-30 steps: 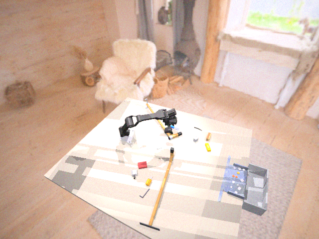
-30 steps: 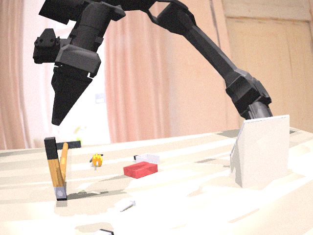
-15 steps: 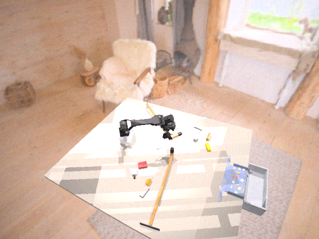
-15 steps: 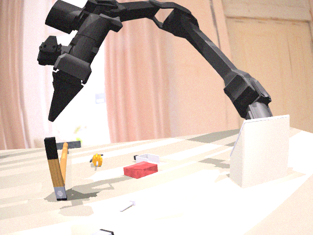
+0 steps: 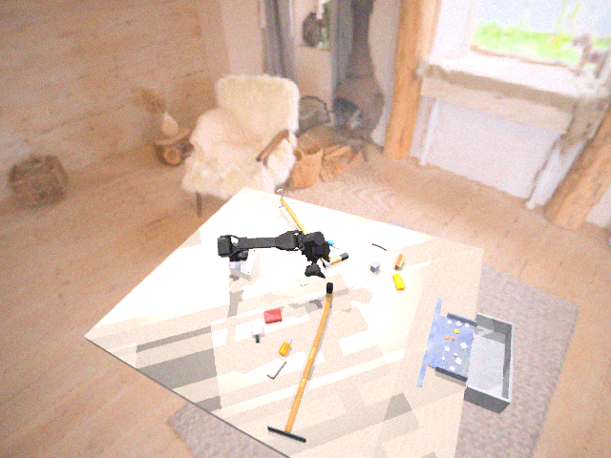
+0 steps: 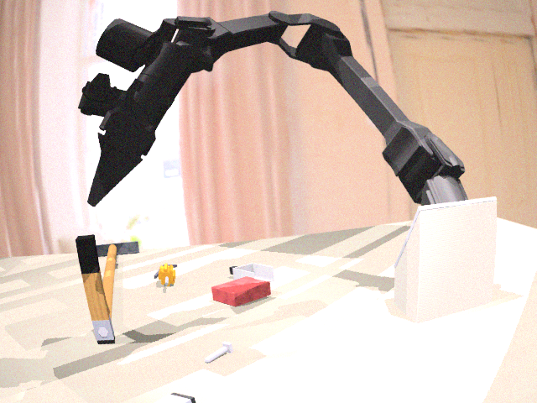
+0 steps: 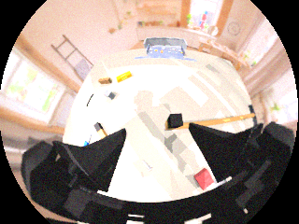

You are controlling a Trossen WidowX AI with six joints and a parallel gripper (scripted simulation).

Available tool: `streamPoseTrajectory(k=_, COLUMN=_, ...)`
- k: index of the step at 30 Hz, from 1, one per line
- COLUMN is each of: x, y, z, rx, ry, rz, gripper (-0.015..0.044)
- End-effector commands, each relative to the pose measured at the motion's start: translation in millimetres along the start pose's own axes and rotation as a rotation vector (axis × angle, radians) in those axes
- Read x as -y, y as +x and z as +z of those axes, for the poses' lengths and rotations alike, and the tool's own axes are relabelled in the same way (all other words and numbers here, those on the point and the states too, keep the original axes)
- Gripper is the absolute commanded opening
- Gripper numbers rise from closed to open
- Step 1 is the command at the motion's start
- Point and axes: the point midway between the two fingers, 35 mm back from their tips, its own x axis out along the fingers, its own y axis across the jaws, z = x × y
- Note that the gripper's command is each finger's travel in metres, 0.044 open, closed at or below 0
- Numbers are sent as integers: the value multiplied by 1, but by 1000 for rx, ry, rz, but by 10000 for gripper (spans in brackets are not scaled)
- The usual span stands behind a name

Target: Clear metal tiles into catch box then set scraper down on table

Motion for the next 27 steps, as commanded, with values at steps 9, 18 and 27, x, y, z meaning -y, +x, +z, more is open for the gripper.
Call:
streamPoseTrajectory(k=9, x=38, y=-5, z=-9, rx=45, ry=8, rz=-58, gripper=440)
streamPoseTrajectory(k=18, x=38, y=25, z=-29, rx=45, ry=8, rz=-59, gripper=440)
streamPoseTrajectory(k=27, x=40, y=32, z=-31, rx=45, ry=8, rz=-59, gripper=440)
